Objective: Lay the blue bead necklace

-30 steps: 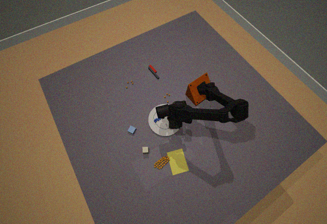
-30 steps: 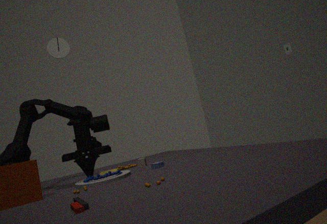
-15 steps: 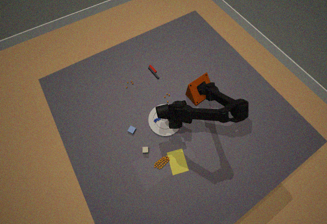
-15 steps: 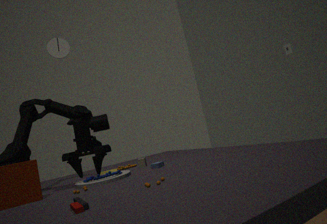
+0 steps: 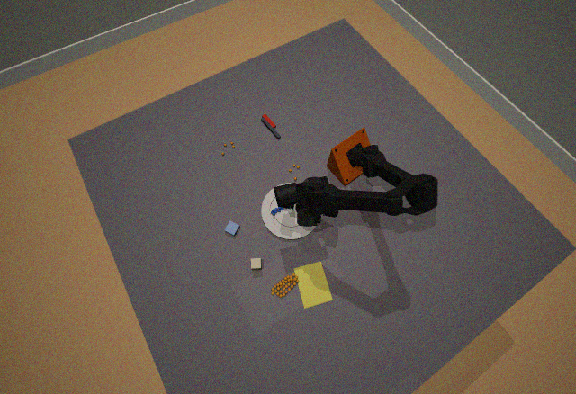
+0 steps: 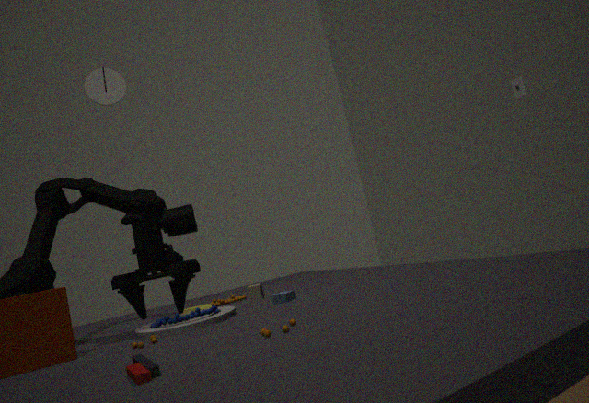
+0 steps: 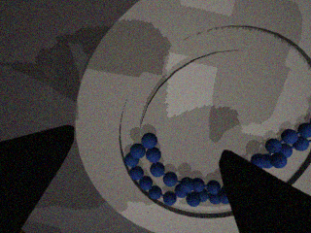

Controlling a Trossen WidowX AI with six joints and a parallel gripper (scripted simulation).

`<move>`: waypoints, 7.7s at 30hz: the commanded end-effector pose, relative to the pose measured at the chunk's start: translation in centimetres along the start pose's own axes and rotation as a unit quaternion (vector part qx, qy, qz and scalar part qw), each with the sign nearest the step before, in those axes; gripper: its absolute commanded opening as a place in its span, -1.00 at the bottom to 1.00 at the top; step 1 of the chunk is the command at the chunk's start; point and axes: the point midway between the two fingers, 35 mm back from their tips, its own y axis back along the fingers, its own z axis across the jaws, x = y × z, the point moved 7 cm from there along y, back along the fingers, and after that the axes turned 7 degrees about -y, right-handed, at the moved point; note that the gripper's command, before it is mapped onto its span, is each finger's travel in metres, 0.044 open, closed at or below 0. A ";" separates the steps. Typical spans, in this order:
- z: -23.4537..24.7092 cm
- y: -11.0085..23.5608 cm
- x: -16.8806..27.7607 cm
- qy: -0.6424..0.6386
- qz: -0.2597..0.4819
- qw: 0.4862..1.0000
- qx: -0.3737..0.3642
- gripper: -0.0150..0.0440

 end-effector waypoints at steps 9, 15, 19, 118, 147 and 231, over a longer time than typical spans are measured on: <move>0.0 2.8 0.1 -0.048 0.001 0.999 0.000 0.47; 0.0 2.3 0.1 -0.050 0.001 0.999 0.000 -0.07; -0.1 2.2 0.0 -0.046 -0.001 0.999 0.000 -0.08; 1.3 -1.1 -0.2 -0.050 0.000 0.999 -0.001 -0.49; 1.3 -1.1 -0.2 -0.050 0.000 0.999 -0.001 -0.49; 1.3 -0.2 -0.5 -0.050 0.000 0.999 -0.001 1.00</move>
